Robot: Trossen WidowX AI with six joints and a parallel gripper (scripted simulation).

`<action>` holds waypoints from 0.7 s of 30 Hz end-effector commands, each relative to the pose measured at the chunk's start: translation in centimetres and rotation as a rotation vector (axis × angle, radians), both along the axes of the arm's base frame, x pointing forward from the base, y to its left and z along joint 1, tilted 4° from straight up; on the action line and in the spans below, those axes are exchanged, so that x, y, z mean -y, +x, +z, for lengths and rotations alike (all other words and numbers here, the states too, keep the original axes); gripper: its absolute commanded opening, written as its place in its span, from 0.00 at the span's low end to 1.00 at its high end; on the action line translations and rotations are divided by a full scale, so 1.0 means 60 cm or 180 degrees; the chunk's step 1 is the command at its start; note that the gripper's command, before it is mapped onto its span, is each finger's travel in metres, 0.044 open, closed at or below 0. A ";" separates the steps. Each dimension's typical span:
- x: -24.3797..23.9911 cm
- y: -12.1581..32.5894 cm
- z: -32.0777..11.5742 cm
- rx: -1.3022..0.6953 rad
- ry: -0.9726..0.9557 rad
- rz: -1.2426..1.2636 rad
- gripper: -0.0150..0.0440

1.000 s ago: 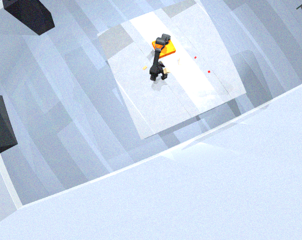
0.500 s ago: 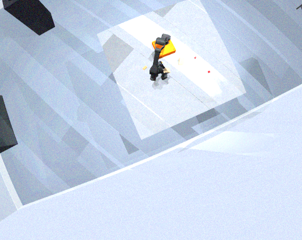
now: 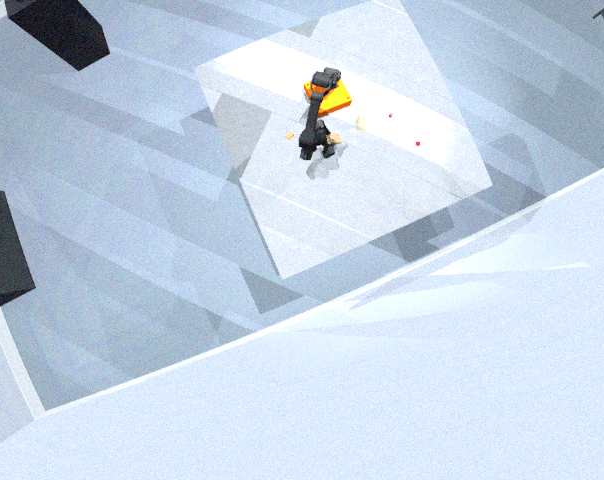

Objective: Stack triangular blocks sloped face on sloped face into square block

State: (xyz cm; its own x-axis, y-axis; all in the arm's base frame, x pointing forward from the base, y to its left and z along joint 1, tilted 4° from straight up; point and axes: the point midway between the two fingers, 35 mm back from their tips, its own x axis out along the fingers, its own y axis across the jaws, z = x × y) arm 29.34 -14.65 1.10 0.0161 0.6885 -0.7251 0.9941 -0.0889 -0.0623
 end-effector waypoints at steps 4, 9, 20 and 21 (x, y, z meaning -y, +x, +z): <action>0.000 0.006 0.064 0.0006 -0.0015 -0.0074 0.25; -0.003 0.006 0.104 -0.0020 -0.0007 -0.0113 0.25; -0.004 0.004 0.110 -0.0078 -0.0030 -0.0136 0.25; -0.005 0.003 0.110 -0.0135 -0.0057 -0.0179 0.25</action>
